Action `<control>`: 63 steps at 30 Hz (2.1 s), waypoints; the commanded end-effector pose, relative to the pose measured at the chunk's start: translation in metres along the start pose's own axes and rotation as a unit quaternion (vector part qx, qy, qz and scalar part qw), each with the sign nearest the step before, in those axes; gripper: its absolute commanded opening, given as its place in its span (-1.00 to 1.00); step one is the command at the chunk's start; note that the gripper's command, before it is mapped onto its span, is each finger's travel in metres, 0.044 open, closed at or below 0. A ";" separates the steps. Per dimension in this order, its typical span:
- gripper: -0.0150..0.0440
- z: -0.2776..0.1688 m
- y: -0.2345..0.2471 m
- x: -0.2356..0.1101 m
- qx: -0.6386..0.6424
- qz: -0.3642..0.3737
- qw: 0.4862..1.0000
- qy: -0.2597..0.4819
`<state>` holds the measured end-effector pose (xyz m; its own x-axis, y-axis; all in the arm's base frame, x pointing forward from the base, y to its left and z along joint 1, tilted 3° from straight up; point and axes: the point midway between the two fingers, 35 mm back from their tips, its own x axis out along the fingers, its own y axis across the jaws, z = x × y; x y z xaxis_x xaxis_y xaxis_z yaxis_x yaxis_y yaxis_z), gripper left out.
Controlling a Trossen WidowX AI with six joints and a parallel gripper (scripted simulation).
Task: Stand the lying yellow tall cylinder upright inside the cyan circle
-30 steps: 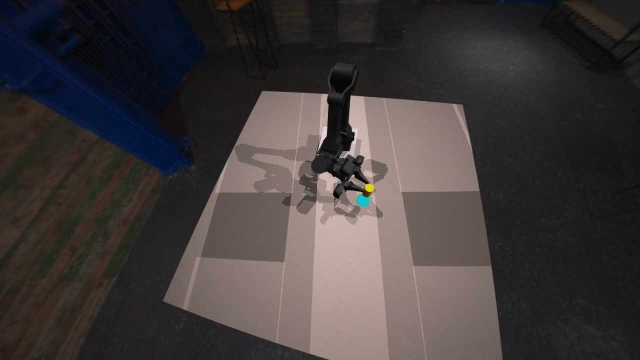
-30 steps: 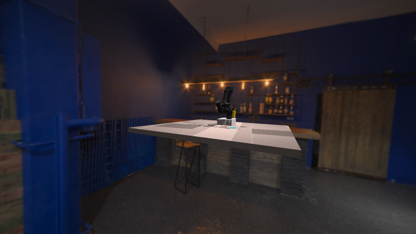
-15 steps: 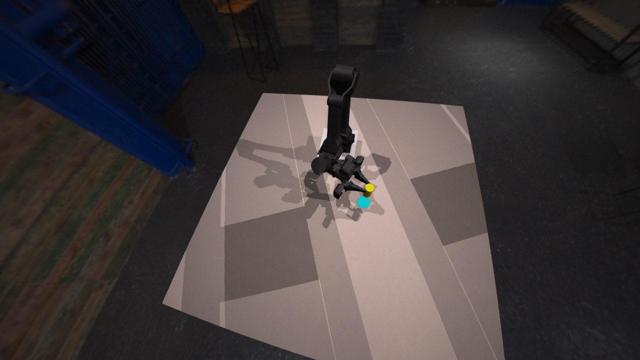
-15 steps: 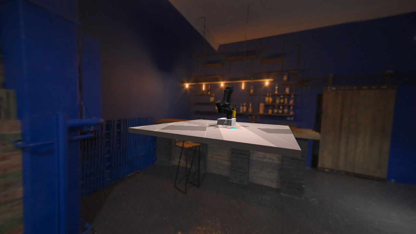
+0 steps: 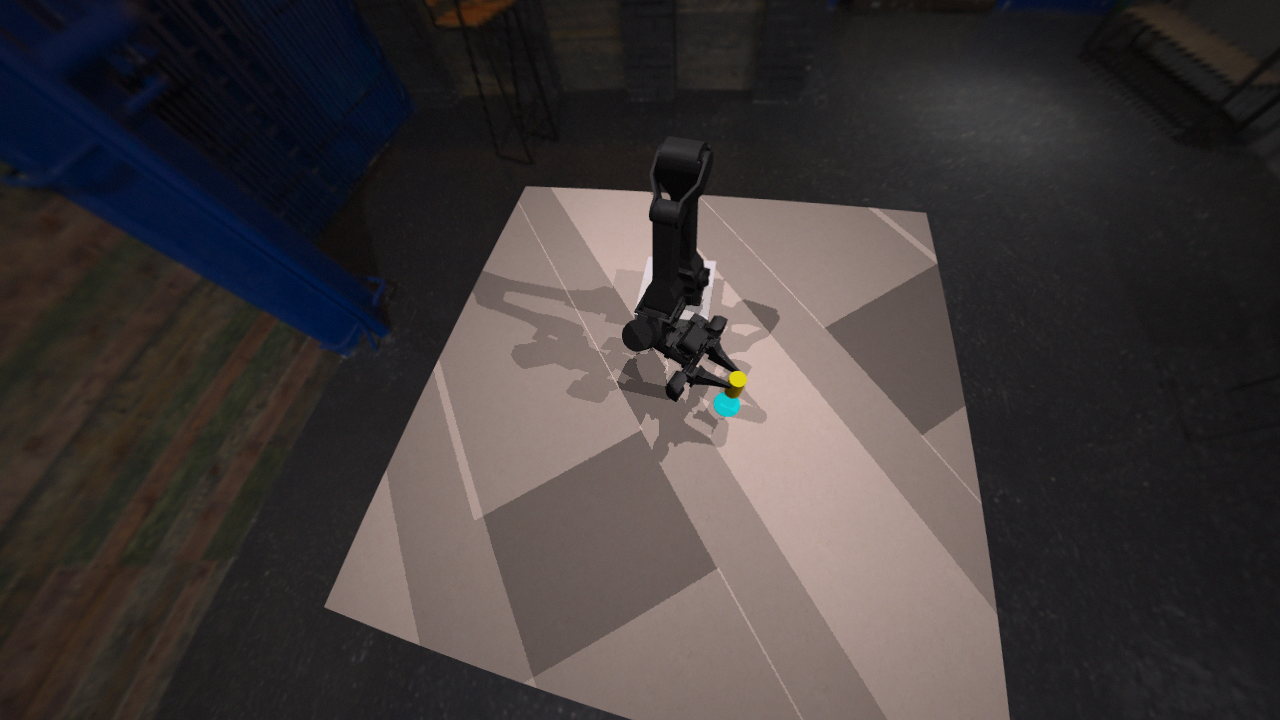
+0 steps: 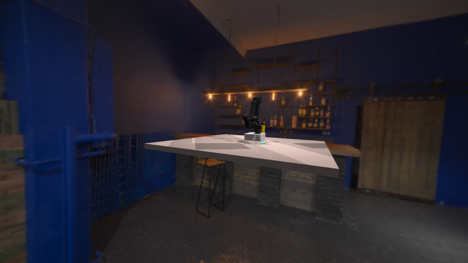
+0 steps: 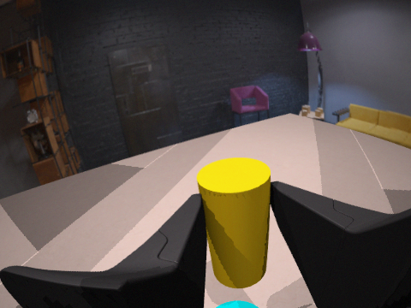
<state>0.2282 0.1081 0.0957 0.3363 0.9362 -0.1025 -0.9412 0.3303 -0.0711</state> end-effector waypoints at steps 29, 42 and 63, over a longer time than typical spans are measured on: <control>-0.14 -0.052 -0.002 0.005 0.002 0.002 1.000 -0.001; -0.14 -0.073 0.004 0.006 0.003 0.002 1.000 -0.001; -0.14 -0.099 0.007 0.006 0.005 0.000 1.000 0.001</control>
<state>0.2254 0.1048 -0.0029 0.3383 0.9348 -0.1081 -0.9410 0.3349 -0.0485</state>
